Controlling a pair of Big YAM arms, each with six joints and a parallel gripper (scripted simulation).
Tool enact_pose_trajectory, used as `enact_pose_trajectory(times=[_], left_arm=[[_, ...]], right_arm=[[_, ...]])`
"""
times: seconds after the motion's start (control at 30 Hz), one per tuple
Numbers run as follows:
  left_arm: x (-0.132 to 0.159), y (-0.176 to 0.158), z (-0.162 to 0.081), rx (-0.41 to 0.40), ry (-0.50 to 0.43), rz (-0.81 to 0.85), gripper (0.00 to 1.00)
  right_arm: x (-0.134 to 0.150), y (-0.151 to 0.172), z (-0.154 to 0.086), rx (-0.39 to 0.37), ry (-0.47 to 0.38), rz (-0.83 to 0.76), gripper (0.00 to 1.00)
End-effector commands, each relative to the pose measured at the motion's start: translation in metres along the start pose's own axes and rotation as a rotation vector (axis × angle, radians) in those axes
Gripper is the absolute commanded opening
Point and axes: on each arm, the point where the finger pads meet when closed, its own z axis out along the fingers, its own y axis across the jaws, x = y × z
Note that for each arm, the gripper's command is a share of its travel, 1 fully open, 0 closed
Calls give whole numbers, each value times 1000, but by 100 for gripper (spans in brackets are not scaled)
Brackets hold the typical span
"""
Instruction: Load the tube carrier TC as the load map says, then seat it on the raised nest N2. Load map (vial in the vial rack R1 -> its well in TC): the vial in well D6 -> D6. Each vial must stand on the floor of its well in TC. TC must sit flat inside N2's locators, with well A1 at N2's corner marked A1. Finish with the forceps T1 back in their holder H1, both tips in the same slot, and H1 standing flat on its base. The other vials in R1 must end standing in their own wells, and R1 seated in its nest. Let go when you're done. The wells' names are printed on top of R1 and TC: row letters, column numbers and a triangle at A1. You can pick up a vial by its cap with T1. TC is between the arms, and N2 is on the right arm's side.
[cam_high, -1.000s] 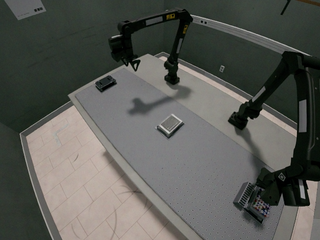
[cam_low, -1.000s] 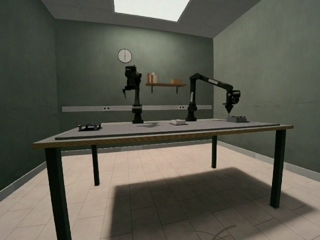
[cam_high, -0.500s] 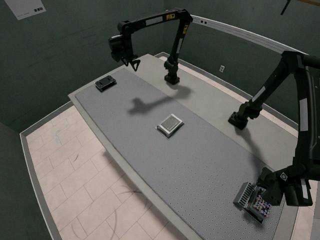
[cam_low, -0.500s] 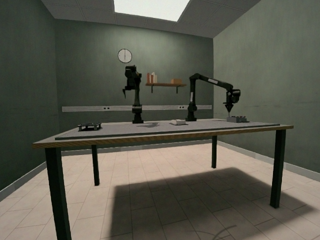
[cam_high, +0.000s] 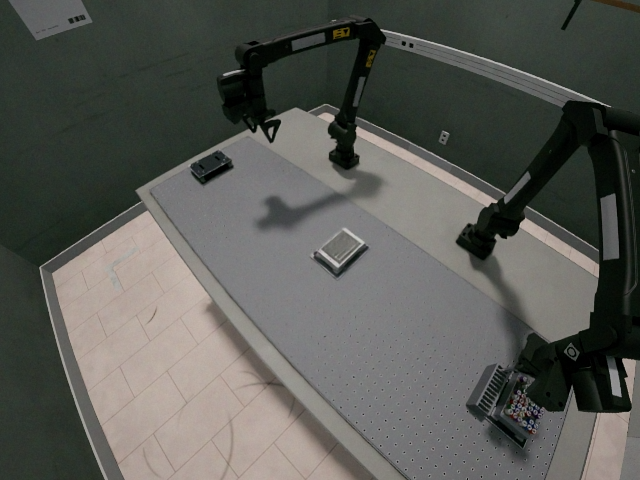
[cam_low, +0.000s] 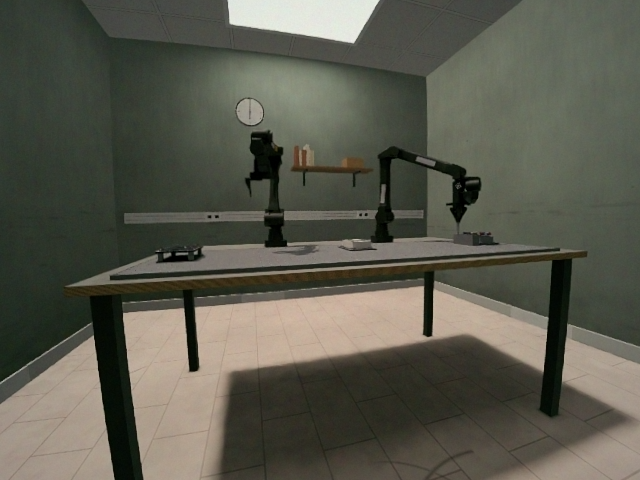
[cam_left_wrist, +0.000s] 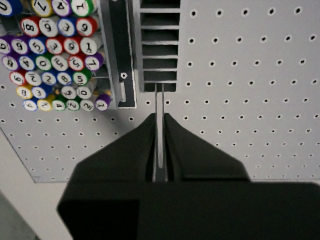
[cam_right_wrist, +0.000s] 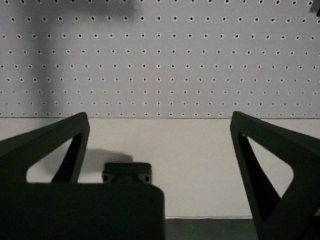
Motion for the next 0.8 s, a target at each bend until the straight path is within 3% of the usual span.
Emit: enact_pose_trajectory(times=[0.0,0.77], left_arm=[[-14,14,-29,-32,-52,5,8],[-13,14,-46,-35,-58,5,8]], right_arm=[[-7,-2,-12,9,-33,9,100],[-7,-2,-12,9,-33,9,100]])
